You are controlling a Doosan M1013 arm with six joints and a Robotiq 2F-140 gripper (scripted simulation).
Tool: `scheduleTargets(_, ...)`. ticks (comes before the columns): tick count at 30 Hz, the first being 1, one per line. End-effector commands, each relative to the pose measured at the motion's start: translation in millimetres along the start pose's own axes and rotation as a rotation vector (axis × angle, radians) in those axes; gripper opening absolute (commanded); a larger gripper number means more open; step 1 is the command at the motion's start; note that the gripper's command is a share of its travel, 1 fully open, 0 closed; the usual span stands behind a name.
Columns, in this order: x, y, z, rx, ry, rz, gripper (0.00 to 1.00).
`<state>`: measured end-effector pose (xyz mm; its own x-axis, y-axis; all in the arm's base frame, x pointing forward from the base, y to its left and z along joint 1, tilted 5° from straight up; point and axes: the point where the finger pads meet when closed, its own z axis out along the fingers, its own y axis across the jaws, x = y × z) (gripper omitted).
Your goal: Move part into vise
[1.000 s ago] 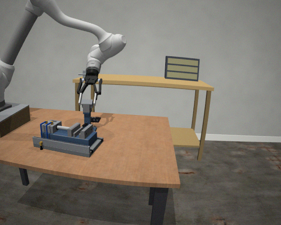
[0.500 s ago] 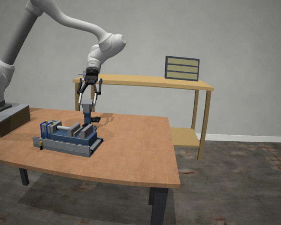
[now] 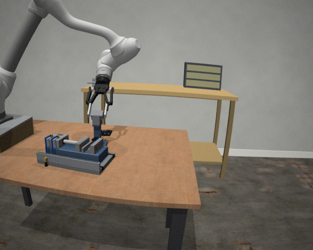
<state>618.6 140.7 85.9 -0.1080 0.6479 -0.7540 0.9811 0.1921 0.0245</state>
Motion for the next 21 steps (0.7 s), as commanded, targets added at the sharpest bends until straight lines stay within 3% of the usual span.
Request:
scheduleTargets(1, -0.6, 2.3, -2.6, -0.002, -0.004, 0.008, 0.51)
scheduleTargets(7, -0.6, 2.3, -2.6, -0.002, -0.004, 0.008, 0.51)
scheduleTargets(8, -0.6, 2.3, -2.6, -0.002, -0.004, 0.008, 0.00)
scheduleTargets(21, -0.6, 2.3, -2.6, -0.002, -0.004, 0.008, 0.00)
